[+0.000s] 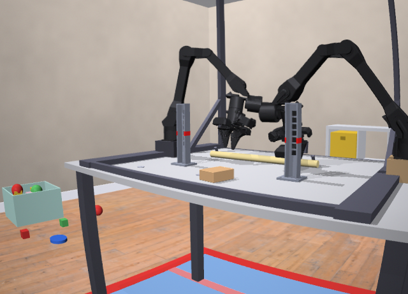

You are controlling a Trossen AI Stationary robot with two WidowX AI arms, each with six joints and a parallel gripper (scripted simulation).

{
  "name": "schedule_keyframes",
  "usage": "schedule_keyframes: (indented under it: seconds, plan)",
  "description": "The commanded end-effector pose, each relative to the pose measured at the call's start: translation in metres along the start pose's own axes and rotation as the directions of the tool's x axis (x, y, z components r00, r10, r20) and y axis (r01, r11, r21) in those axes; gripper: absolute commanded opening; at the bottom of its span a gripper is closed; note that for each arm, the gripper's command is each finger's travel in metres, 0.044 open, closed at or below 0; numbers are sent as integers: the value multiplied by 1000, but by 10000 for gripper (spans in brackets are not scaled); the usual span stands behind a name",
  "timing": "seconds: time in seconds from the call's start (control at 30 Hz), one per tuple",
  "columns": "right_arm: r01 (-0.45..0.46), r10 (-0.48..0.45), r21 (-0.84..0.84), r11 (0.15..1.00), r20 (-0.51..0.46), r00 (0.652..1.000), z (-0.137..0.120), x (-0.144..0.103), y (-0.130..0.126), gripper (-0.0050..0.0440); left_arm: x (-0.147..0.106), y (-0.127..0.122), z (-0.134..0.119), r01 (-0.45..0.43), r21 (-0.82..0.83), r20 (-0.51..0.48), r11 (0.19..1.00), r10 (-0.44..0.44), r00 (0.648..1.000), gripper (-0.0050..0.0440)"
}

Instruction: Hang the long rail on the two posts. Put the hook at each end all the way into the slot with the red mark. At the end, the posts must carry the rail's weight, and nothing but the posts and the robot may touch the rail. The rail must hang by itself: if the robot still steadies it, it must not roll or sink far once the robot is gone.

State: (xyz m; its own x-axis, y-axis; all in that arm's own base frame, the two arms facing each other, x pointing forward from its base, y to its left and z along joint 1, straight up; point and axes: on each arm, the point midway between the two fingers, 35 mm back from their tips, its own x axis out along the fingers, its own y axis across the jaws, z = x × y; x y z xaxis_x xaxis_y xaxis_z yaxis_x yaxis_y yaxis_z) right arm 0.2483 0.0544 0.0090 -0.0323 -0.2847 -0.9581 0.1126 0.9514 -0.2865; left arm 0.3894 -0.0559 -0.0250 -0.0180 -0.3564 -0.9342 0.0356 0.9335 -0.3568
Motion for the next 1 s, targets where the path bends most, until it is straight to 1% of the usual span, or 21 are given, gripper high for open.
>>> schedule_keyframes:
  seconds: [0.0,0.77,0.8,0.87,0.9,0.97]
  plan:
    - [2,-2,8,1000,-1,1000,0,5,-1,225,-8,-3,5,4,14,27,1000,-4,1000,-50]
    - [3,-3,3,1000,-2,1000,0,35,-1,225,-8,-3,5,4,14,27,1000,-4,1000,-50]
    - [3,-3,2,1000,-1,1000,0,35,-1,206,-8,-3,5,4,14,27,1000,-4,1000,-50]
    - [4,-4,3,1000,-1,1000,0,35,-1,206,-8,-3,5,4,14,27,1000,-4,1000,-50]
    - [2,-2,3,1000,-1,1000,0,35,-1,186,-8,-3,5,4,14,27,1000,-4,1000,-50]
    - [2,-2,3,1000,-1,1000,0,35,-1,186,-8,-3,5,4,14,27,1000,-4,1000,-50]
